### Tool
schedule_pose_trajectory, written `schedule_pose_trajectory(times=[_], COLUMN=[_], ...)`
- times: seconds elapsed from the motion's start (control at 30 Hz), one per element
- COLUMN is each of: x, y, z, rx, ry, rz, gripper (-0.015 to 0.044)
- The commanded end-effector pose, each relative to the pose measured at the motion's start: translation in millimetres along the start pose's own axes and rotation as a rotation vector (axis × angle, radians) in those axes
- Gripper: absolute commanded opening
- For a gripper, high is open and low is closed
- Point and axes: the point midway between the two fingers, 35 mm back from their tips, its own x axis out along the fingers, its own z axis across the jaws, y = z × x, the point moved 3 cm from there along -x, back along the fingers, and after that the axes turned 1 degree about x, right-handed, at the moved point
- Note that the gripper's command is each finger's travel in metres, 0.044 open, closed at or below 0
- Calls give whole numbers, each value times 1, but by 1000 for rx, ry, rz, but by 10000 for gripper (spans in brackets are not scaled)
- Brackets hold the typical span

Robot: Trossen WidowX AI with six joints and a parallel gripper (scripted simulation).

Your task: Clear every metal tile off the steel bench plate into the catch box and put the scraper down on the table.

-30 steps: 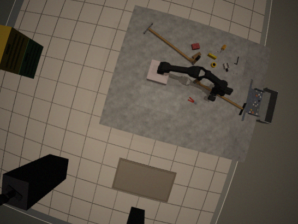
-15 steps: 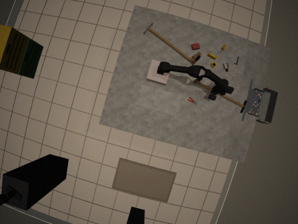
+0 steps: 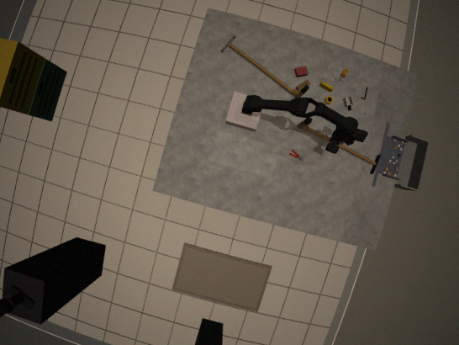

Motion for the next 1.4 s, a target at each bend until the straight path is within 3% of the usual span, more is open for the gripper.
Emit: schedule_pose_trajectory(times=[0.0,0.17,1.37], x=[-15,-28,-28], y=[-3,-5,-5], z=[0,0,0], rx=[-2,-2,1], ry=[-2,-4,-4], rz=[-16,-27,-31], gripper=[0,0,0])
